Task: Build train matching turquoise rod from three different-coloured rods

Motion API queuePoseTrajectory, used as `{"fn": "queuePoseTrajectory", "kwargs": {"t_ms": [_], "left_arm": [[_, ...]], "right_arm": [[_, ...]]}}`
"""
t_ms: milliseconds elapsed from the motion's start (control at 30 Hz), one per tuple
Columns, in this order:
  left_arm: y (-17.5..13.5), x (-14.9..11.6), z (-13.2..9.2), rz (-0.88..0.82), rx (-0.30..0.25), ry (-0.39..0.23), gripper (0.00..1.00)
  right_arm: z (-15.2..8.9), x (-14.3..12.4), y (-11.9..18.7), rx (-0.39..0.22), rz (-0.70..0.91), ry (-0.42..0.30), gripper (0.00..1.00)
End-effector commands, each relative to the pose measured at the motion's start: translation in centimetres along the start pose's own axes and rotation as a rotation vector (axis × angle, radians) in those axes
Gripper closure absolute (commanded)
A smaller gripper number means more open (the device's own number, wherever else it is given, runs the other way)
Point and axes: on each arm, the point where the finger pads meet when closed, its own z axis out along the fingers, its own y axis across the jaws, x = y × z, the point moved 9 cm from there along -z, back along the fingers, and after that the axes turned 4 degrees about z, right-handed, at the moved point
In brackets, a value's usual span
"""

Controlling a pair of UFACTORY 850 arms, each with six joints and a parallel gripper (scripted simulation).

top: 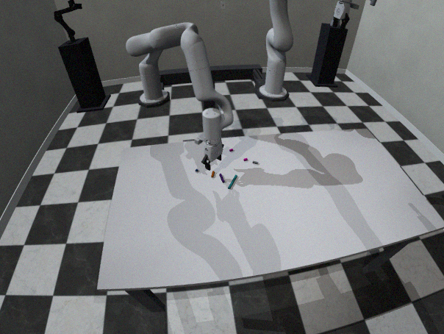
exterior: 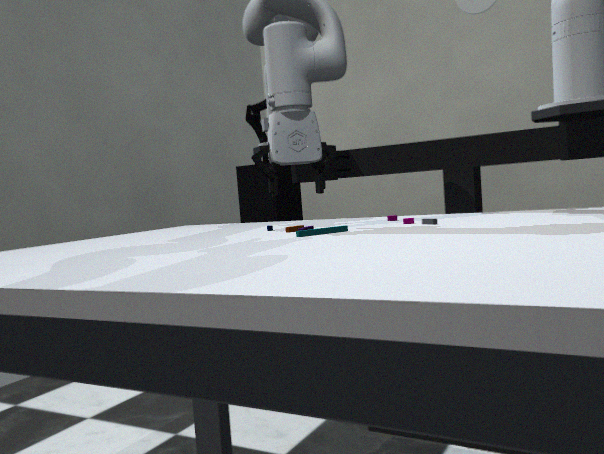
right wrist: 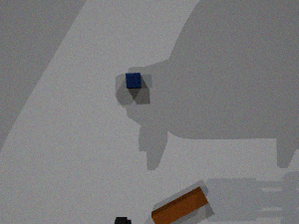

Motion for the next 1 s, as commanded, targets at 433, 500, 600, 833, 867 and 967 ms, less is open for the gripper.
{"fn": "queuePoseTrajectory", "kwargs": {"t_ms": [433, 500, 600, 833, 867, 967], "left_arm": [[0.0, 0.0, -0.1, 0.000, 0.000, 0.002, 0.00], [0.0, 0.0, -0.1, 0.000, 0.000, 0.002, 0.00], [0.0, 0.0, -0.1, 0.000, 0.000, 0.002, 0.00], [0.0, 0.0, -0.1, 0.000, 0.000, 0.002, 0.00], [0.0, 0.0, -0.1, 0.000, 0.000, 0.002, 0.00], [0.0, 0.0, -0.1, 0.000, 0.000, 0.002, 0.00]], "right_arm": [[-0.1, 0.6, 1.7, -0.001, 0.338, -0.002, 0.00], [0.0, 0.8, 1.9, -0.001, 0.392, -0.002, 0.00], [0.0, 1.1, 2.6, -0.001, 0.524, -0.002, 0.00], [0.0, 1.7, 3.9, -0.002, 0.794, -0.002, 0.00], [0.0, 1.8, 4.1, -0.002, 0.832, -0.002, 0.00], [0.0, 2.1, 4.6, -0.002, 0.946, -0.002, 0.00]]}}
